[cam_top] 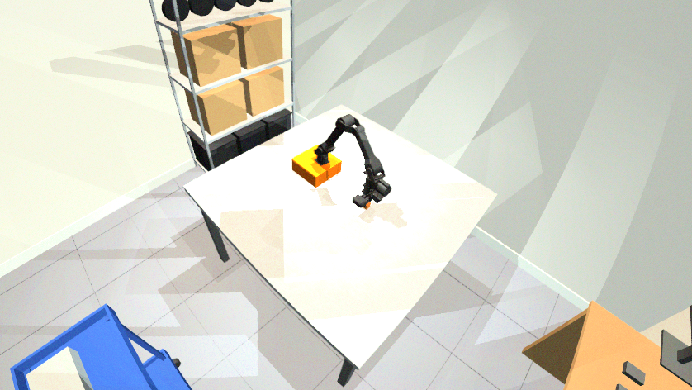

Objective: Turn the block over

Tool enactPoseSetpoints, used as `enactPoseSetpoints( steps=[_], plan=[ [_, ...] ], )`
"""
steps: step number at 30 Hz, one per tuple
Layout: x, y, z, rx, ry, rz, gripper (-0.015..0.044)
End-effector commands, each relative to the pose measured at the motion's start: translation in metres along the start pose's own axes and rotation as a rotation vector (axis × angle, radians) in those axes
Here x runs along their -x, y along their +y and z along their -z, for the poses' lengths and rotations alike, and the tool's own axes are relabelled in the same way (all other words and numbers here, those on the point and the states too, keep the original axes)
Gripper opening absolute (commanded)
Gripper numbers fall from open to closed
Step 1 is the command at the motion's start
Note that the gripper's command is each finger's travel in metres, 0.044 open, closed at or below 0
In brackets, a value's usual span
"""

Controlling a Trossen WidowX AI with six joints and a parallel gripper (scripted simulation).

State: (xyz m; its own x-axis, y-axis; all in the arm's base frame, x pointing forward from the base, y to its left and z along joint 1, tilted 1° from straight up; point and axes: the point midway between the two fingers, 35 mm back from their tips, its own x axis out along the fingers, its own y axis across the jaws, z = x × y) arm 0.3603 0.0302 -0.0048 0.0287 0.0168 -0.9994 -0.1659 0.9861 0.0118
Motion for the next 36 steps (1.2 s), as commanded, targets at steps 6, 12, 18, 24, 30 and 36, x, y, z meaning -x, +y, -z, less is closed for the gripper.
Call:
enactPoseSetpoints(
  steps=[6, 12, 18, 24, 30, 36],
  plan=[
    [0.016, -0.001, -0.004, -0.004, -0.043, 0.004, 0.0000],
    [0.011, -0.001, -0.006, -0.005, -0.137, 0.003, 0.0000],
    [0.007, -0.001, -0.007, -0.006, -0.232, 0.003, 0.0000],
    [0.005, -0.001, -0.006, -0.006, -0.326, 0.003, 0.0000],
    [0.005, -0.001, -0.004, -0.005, -0.420, 0.003, 0.0000],
    [0.007, -0.001, 0.000, -0.002, -0.514, 0.005, 0.0000]
  ],
)
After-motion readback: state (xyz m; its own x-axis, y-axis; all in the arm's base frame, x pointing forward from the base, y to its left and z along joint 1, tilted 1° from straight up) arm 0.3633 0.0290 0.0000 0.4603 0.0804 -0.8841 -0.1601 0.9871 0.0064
